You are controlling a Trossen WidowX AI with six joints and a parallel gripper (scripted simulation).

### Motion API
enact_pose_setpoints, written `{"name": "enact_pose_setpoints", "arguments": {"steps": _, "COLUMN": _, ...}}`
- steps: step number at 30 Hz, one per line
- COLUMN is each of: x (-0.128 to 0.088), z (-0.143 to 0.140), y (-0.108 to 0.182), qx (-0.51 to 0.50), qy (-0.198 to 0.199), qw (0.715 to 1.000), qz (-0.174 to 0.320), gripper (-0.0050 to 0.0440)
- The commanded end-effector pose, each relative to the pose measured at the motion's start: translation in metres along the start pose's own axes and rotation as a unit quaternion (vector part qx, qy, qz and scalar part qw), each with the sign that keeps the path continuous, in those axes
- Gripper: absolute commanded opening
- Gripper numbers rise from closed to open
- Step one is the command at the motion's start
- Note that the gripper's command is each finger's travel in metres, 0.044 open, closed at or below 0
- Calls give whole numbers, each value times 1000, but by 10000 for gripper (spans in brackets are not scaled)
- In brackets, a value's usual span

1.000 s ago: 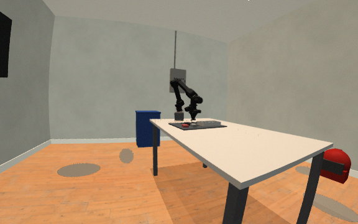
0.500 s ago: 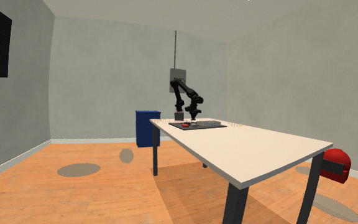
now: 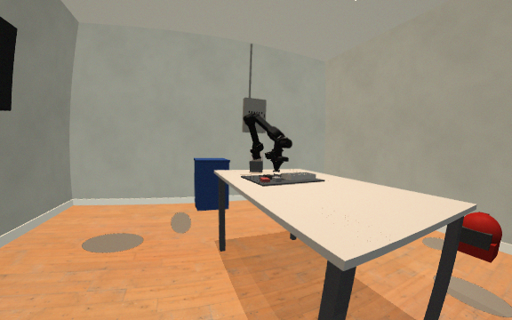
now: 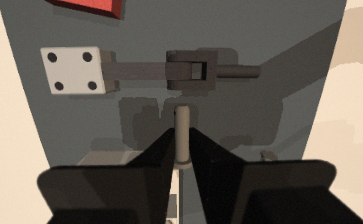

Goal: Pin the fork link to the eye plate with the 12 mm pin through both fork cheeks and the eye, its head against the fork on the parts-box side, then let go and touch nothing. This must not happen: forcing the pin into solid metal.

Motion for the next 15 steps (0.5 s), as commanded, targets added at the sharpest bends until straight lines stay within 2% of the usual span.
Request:
{"name": "enact_pose_setpoints", "arguments": {"steps": 1, "x": 0, "z": 0, "y": 2, "qx": 0, "qy": -1, "qw": 1000, "qz": -7, "gripper": 18}}
{"name": "enact_pose_setpoints", "arguments": {"steps": 15, "x": 13, "z": 0, "y": 3, "qx": 0, "qy": -1, "qw": 1000, "qz": -11, "gripper": 18}}
Point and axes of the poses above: the point midway between the two fingers, 35 mm back from their tips, its own x axis out along the fingers, its own z axis across the jaws, y = z × x, the point moved 4 cm from there along -x, back along the fingers, and after that the axes turned 10 degrees about x, right-handed, at the moved point
